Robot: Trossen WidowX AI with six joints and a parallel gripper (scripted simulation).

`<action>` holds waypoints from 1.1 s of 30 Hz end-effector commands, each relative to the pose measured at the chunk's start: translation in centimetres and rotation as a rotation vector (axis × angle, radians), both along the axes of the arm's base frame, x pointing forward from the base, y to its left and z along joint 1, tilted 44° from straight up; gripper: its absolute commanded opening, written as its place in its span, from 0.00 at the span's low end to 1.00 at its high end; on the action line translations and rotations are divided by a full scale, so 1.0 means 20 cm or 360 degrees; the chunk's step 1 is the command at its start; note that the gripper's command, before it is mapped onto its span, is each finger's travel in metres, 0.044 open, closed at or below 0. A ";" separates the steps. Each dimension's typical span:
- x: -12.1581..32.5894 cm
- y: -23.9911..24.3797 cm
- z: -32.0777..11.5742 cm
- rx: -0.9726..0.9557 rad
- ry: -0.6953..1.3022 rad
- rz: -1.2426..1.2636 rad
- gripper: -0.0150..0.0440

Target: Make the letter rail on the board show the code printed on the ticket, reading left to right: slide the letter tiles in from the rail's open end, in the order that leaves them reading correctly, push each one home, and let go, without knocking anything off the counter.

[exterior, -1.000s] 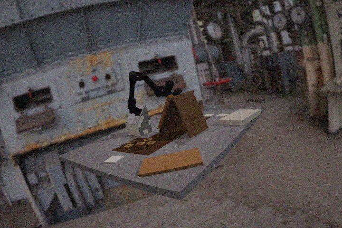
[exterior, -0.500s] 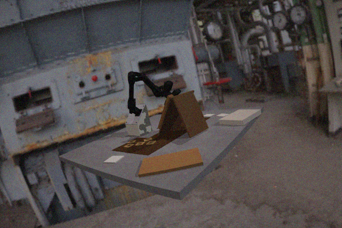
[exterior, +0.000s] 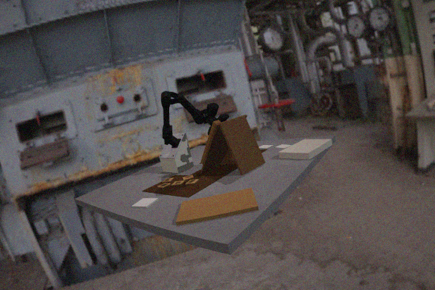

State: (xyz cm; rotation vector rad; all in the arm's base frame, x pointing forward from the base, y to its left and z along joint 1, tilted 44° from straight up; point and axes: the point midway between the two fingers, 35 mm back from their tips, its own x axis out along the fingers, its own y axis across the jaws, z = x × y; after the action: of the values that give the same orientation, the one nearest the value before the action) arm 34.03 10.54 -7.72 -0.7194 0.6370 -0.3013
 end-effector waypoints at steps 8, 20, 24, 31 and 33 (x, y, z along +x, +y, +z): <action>0.01 -0.02 0.05 0.0009 -0.0011 0.0008 0.25; 0.01 -0.05 0.07 0.0008 -0.0011 0.0008 0.25; 0.01 -0.06 0.08 0.0007 -0.0010 0.0008 0.25; 0.00 -0.08 0.10 0.0007 -0.0010 0.0008 0.25; 0.00 -0.08 0.10 0.0007 -0.0010 0.0008 0.25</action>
State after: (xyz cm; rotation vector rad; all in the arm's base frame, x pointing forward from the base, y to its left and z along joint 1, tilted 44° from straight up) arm 33.95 8.92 -6.19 -0.7204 0.6378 -0.3015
